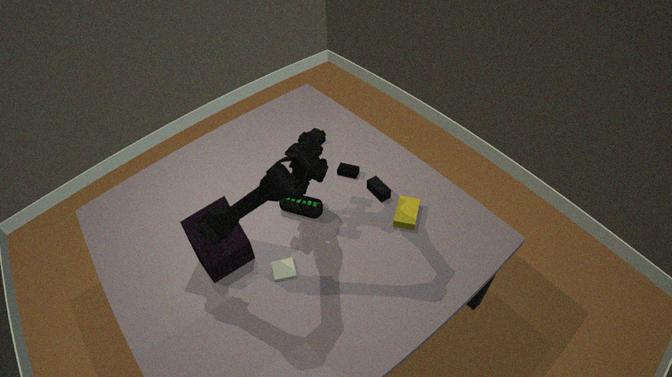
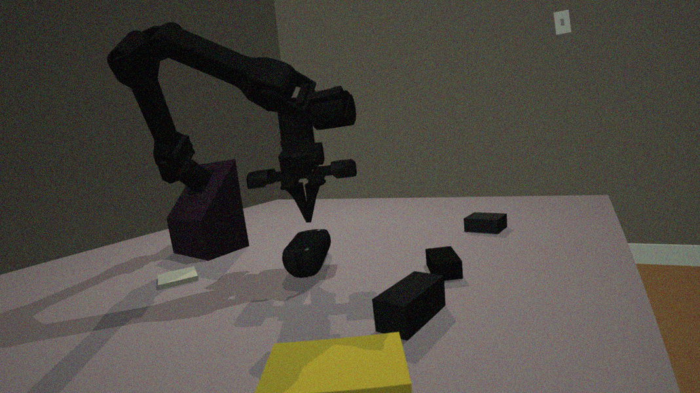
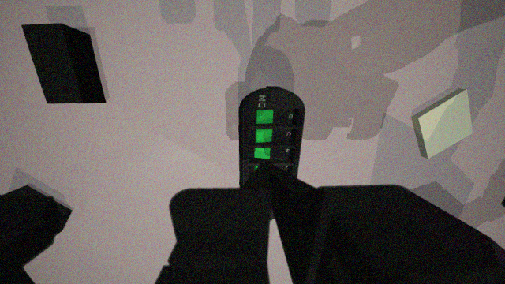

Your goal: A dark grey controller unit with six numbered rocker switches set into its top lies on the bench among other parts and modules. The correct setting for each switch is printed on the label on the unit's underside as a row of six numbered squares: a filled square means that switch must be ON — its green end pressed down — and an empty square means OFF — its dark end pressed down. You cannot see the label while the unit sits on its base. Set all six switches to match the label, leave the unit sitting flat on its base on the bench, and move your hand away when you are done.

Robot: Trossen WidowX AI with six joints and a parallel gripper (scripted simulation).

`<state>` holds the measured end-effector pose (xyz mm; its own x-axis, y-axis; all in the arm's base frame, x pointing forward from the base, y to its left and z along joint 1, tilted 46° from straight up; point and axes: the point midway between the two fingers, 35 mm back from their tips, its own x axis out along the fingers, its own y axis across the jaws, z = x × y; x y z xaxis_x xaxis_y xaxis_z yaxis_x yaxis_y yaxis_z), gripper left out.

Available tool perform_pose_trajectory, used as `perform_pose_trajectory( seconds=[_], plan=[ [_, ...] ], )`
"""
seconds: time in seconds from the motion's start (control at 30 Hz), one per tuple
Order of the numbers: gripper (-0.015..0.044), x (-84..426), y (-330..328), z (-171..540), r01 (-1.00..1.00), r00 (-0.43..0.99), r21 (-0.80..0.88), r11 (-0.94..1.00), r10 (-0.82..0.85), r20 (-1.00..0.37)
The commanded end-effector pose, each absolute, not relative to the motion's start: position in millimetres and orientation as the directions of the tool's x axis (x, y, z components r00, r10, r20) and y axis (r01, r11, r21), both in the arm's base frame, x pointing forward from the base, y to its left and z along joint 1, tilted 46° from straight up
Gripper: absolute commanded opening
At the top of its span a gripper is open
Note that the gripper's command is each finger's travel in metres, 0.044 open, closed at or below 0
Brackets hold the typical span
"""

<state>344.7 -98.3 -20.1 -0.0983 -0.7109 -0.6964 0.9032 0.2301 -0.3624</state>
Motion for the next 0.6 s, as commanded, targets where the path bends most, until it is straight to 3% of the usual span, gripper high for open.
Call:
perform_pose_trajectory(
  seconds=[0.0, 0.57],
  plan=[
    [0.0, 356.2, -116.2, -1.4, 0.907, -0.1, -0.357, 0.223, -0.709, -0.698],
    [0.0, 358.2, -134.4, -7.4, 0.907, -0.1, -0.356, 0.223, -0.71, -0.697]
  ],
)
